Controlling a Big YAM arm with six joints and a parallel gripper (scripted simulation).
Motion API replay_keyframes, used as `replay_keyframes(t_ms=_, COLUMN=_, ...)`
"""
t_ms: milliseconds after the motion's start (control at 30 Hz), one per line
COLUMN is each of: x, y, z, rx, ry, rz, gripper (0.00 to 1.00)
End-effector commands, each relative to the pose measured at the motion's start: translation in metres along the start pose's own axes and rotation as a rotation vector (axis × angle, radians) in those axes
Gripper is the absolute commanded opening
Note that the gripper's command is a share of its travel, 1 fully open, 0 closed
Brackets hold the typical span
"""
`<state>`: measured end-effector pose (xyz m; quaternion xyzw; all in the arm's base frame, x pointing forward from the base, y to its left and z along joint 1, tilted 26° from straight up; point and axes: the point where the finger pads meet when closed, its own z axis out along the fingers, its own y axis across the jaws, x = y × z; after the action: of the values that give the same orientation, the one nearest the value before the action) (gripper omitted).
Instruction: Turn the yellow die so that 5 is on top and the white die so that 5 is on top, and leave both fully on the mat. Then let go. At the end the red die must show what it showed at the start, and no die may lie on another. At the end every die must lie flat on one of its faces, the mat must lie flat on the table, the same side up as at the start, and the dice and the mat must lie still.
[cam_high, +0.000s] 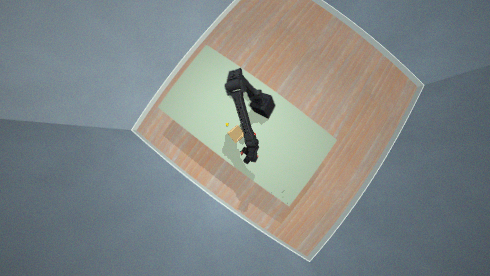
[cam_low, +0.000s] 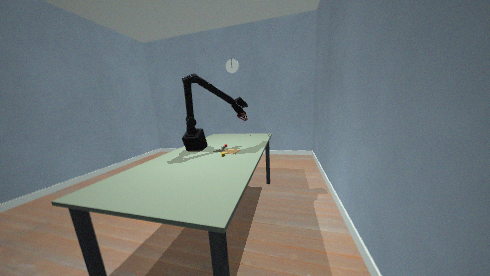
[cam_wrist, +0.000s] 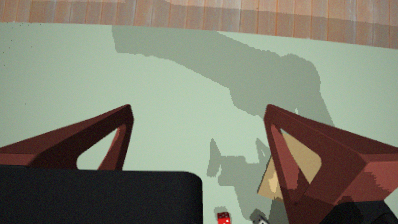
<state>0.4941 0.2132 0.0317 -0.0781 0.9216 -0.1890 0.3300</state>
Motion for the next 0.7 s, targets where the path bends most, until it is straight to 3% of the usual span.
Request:
replay_keyframes(t_ms=0, x=-0.005, y=0.001, z=-0.003, rx=-0.004, ry=-0.009, rz=0.005, gripper=1.0)
replay_keyframes(t_ms=533, x=-0.005, y=0.001, z=-0.003, rx=-0.004, ry=-0.009, rz=0.005, gripper=1.0)
replay_keyframes(t_ms=567, x=-0.052, y=0.007, z=-0.025, rx=-0.034, ry=-0.092, rz=0.053, gripper=1.0)
replay_keyframes(t_ms=633, x=-0.046, y=-0.011, z=-0.015, rx=-0.012, ry=-0.058, rz=0.04, gripper=1.0)
replay_keyframes(t_ms=667, x=-0.028, y=-0.019, z=-0.009, rx=-0.001, ry=-0.026, rz=0.014, gripper=1.0)
